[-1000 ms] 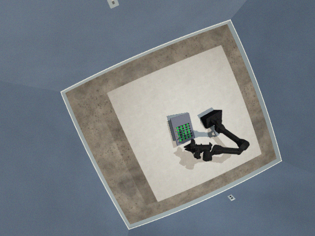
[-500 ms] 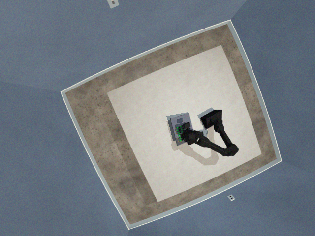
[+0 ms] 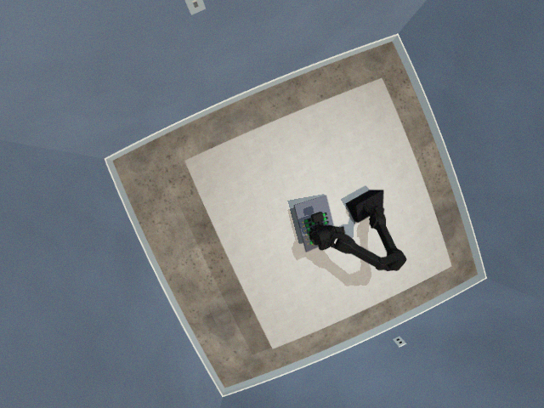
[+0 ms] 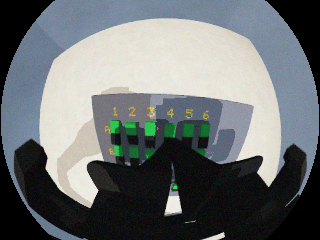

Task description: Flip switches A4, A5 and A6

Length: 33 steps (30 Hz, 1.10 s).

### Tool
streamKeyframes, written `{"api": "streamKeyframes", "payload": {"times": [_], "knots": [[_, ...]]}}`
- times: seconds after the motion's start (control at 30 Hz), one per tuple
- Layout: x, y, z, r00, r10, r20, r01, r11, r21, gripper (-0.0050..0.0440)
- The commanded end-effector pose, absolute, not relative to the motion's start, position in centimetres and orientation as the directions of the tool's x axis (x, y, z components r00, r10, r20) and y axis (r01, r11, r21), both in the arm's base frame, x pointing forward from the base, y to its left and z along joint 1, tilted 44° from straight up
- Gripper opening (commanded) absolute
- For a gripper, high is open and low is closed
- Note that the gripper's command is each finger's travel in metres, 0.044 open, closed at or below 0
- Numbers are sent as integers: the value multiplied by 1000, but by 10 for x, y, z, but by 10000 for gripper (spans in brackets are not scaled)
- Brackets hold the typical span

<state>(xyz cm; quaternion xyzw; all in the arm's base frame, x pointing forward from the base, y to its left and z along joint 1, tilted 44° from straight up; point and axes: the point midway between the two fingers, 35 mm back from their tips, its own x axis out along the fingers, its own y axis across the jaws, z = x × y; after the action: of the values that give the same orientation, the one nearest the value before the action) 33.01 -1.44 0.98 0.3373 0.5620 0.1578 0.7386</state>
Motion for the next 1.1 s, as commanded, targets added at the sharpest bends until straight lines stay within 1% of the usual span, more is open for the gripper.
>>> {"api": "streamKeyframes", "payload": {"times": [0.0, 1.07], "knots": [[332, -8, 2, 315, 614, -724, 151, 721, 677, 0], [338, 1, -10, 315, 614, -724, 151, 721, 677, 0]]}}
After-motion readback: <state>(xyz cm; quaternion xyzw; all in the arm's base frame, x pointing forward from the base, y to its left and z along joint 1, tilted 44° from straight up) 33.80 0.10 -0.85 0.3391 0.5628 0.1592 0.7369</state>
